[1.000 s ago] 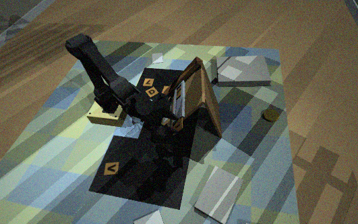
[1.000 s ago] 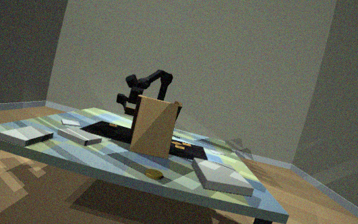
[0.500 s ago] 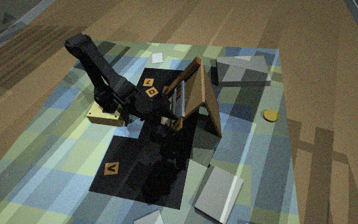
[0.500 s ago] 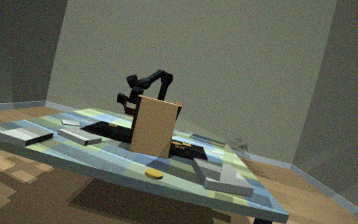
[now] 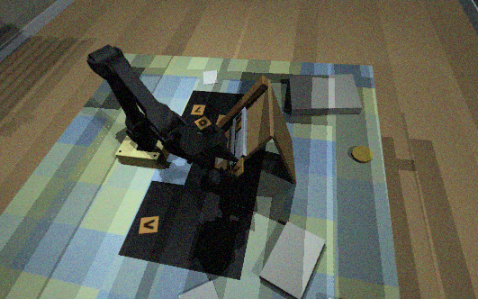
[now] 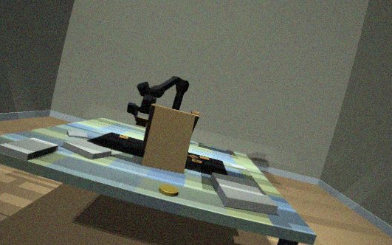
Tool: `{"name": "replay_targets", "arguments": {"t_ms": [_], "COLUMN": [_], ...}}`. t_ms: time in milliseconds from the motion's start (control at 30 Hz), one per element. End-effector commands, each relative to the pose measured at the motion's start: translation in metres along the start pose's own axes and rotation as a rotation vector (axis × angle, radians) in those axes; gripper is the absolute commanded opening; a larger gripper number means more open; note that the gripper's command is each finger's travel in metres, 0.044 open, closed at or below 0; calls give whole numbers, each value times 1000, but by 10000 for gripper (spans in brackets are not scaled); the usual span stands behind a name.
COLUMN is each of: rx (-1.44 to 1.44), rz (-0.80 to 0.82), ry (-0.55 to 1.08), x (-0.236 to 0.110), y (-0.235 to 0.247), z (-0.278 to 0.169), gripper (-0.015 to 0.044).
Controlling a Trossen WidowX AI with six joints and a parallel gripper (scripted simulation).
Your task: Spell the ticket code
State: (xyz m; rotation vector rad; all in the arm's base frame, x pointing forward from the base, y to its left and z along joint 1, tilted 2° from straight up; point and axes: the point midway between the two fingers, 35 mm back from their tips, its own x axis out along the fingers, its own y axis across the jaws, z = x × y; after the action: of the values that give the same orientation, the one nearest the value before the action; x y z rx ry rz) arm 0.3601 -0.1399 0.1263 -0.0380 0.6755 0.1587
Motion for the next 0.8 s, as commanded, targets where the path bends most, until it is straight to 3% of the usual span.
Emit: {"name": "replay_targets", "arguments": {"t_ms": [0,767], "rx": [-7,-8], "rz": [5,4], "ry": [-4,-4], "x": [0,1], "y": [-3,-20], "z": [0,-4], "gripper": [0,0]}}
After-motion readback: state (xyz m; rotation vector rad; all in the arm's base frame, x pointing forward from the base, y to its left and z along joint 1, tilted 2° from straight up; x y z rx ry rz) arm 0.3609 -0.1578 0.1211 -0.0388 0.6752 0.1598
